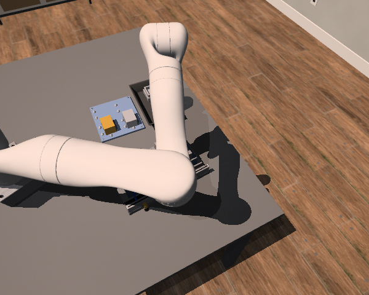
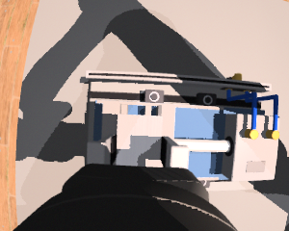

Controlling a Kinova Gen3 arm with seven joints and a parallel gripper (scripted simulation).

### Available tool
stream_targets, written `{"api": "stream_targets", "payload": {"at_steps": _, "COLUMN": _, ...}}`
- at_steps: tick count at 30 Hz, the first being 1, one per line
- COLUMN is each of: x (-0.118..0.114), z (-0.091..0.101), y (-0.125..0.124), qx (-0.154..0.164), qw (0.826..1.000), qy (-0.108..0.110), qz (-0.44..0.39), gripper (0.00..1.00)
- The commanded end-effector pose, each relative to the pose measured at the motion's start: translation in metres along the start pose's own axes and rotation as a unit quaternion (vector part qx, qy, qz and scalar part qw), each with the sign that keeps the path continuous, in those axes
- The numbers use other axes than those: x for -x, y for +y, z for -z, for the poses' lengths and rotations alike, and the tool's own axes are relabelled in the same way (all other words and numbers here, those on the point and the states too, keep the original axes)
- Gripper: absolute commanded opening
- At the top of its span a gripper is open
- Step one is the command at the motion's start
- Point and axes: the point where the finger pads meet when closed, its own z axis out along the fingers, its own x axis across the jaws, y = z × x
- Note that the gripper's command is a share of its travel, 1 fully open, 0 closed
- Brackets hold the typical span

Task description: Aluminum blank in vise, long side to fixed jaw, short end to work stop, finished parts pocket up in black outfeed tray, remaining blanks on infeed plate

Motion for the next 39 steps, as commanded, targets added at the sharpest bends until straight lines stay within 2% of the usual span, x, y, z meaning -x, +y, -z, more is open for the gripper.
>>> {"api": "stream_targets", "payload": {"at_steps": 1, "x": 0.0004, "z": -0.0041, "y": -0.001, "qx": 0.0, "qw": 1.0, "qy": -0.002, "qz": -0.003, "gripper": 0.0}}
{"api": "stream_targets", "payload": {"at_steps": 39, "x": 0.0004, "z": -0.0092, "y": -0.001, "qx": 0.0, "qw": 1.0, "qy": -0.002, "qz": -0.003, "gripper": 0.0}}
